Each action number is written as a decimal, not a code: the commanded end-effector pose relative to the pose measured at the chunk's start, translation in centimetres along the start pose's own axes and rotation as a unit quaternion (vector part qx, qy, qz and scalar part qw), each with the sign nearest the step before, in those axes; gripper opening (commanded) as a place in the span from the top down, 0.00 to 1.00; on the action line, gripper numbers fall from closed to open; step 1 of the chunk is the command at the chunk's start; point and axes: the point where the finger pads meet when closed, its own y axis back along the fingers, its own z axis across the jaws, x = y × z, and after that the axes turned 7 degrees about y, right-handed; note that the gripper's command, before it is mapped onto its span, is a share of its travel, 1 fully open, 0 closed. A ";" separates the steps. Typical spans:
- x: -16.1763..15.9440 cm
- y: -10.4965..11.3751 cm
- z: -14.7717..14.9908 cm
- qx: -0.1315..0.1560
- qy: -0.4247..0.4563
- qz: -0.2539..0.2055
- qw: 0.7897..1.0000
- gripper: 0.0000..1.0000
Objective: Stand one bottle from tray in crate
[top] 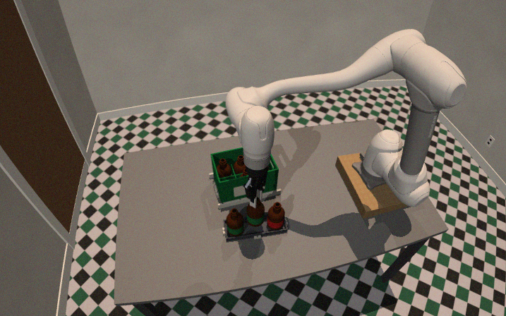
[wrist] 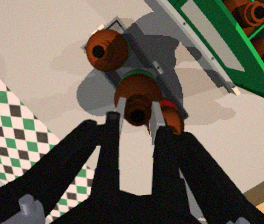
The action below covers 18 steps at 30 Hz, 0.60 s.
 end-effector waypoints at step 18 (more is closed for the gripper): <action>0.0 1.9 0.0 0.000 0.000 0.000 1.000 1.00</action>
